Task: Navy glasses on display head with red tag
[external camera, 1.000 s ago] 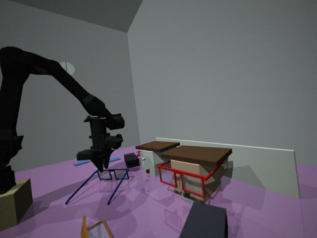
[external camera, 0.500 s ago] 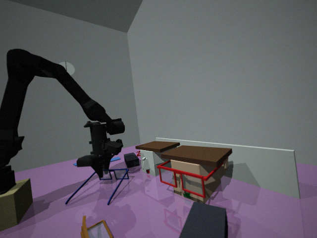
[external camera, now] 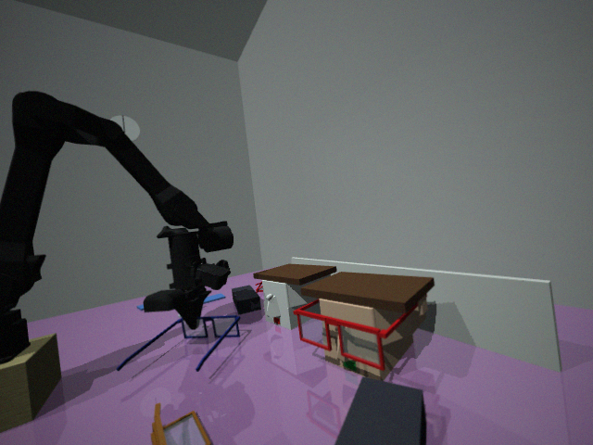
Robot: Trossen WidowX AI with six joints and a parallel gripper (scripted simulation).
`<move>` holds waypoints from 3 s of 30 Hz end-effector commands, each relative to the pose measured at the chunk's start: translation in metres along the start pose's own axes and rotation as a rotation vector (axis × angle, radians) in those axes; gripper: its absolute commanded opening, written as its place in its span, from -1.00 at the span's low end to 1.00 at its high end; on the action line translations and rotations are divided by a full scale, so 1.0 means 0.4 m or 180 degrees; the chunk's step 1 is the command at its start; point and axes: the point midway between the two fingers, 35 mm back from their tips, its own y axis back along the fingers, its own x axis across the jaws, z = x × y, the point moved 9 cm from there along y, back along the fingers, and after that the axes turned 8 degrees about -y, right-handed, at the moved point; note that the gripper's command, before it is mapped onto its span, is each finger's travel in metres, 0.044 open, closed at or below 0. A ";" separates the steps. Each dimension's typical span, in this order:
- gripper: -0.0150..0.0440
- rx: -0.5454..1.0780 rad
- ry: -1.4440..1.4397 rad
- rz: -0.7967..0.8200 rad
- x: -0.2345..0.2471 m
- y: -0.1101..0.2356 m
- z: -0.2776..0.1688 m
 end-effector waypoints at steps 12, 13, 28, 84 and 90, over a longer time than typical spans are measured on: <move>-0.49 0.0006 0.0007 -0.0004 0.010 0.097 0.005; -0.49 0.0008 0.0009 -0.0005 0.010 0.117 0.005; -0.49 0.0076 -0.0193 0.0000 0.001 0.251 0.015; -0.49 0.2573 -0.7226 0.0207 -0.454 0.391 0.304; -0.49 0.3002 -0.7905 0.0211 -0.512 0.411 0.310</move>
